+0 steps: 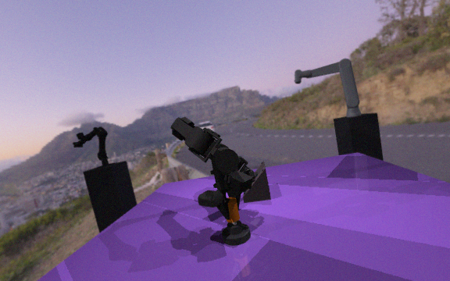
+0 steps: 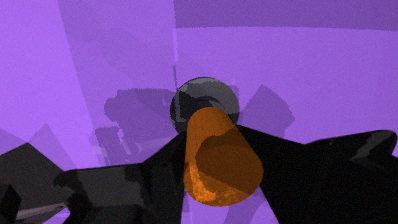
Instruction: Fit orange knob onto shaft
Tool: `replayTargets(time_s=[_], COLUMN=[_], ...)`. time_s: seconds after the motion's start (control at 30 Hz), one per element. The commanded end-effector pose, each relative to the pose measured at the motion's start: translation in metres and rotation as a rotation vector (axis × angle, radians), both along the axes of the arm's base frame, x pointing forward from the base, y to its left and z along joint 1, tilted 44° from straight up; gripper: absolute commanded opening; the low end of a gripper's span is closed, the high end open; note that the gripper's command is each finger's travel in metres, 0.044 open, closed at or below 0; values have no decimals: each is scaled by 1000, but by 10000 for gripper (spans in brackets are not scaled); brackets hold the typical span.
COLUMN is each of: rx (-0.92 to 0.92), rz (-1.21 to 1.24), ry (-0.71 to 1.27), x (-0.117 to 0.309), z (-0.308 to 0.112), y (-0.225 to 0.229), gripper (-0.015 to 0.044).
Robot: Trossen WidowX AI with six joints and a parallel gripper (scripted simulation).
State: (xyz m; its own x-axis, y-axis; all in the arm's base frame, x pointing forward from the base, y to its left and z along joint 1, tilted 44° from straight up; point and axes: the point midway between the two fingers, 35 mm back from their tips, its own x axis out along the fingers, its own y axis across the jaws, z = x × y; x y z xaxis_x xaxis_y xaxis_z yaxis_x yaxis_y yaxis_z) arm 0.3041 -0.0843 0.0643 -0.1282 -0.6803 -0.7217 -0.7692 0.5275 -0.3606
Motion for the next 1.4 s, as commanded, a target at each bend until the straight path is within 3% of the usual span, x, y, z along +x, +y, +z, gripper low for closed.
replayTargets(time_s=[0.0,1.37], rx=[5,5], rz=[13,14], ry=[12,12], x=[0,-1], z=[0,-3], y=[0,-2], gripper=[0,0])
